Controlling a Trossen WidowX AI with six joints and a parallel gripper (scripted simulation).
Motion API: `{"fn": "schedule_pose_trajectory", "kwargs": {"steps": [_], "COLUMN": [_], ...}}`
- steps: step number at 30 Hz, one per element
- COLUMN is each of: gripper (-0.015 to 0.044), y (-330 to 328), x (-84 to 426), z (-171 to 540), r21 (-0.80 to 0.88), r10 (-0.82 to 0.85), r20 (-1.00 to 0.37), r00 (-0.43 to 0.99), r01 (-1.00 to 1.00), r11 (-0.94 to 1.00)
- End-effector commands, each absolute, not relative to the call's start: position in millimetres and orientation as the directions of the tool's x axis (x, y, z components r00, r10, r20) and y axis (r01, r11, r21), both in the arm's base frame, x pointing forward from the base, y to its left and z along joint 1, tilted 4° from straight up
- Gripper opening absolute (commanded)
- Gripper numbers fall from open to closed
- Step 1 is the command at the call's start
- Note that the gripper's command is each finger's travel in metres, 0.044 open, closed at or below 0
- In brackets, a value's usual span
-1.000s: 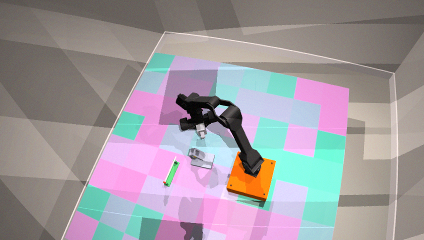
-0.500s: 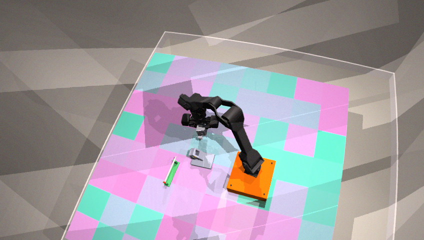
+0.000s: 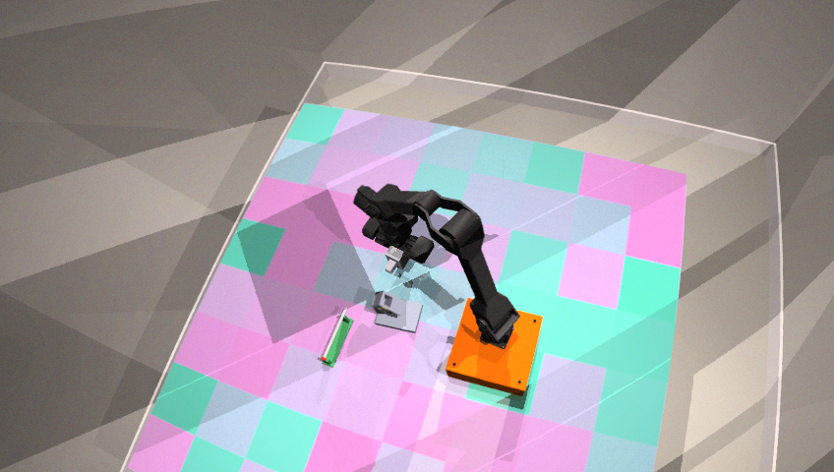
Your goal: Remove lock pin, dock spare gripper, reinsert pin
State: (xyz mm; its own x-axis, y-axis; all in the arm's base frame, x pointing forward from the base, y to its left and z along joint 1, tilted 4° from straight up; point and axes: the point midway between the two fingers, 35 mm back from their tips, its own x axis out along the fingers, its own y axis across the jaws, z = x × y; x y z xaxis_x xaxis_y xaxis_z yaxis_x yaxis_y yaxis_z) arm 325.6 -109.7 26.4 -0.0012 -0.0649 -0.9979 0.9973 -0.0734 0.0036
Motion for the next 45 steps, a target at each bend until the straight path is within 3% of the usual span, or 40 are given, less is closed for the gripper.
{"fn": "schedule_pose_trajectory", "kwargs": {"steps": [1, 21, 45], "gripper": [0.0, 0.0, 0.0], "y": [-110, -111, -111], "x": [324, 310, 293], "z": [32, 33, 32], "r21": [0.03, 0.059, 0.073], "r10": [-0.07, -0.07, -0.071], "r20": [-0.997, -0.997, -0.997], "r00": [0.017, 0.017, 0.017], "r01": [0.982, 0.765, 0.255], "r11": [-0.185, -0.641, -0.964]}}
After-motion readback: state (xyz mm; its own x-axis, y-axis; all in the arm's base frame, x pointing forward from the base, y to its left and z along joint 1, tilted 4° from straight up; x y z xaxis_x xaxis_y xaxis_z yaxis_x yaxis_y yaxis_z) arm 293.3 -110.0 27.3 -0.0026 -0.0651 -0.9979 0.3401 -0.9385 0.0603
